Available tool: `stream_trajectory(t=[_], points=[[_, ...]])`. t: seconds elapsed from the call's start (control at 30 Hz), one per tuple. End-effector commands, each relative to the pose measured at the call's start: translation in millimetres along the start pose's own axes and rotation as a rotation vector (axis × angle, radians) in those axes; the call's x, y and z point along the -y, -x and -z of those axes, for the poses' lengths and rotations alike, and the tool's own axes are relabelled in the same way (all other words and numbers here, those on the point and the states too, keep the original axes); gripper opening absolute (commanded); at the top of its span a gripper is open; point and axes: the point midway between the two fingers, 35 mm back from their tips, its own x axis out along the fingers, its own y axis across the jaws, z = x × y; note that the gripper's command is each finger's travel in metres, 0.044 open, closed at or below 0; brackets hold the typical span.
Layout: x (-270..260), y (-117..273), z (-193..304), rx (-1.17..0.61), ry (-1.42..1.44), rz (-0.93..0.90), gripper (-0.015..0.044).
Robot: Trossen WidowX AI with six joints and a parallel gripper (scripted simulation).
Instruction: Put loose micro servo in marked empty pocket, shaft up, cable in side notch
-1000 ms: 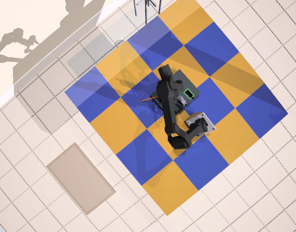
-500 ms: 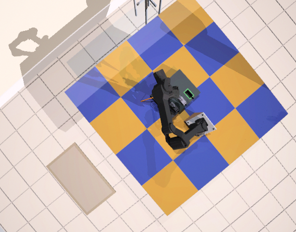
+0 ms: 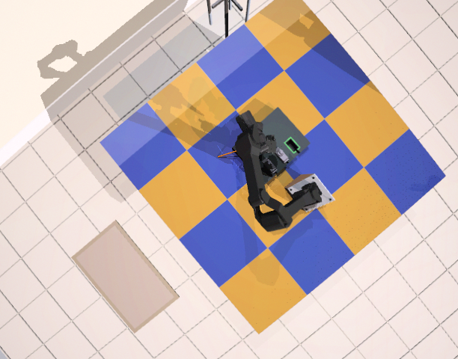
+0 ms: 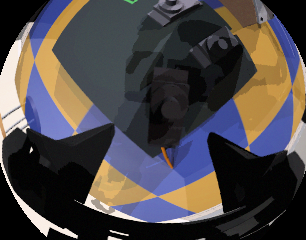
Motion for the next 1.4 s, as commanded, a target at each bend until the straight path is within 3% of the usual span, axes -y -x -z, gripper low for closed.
stream_trajectory(t=[0.0, 0.1, 0.5, 0.67, 0.8, 0.97, 1.37], points=[[2, -8, -1, 0.000, -0.006, 0.009, 0.0440], [2, -10, -1, 0.000, -0.006, 0.009, 0.0440], [2, -10, -1, 0.000, -0.006, 0.009, 0.0125], [2, -10, -1, 0.000, -0.006, 0.009, 0.0092], [1, -2, -1, 0.001, -0.006, 0.008, 0.0000], [6, 19, -5, 0.002, -0.007, 0.008, 0.0000], [9, 20, -11, 0.002, -0.007, 0.008, 0.0000]])
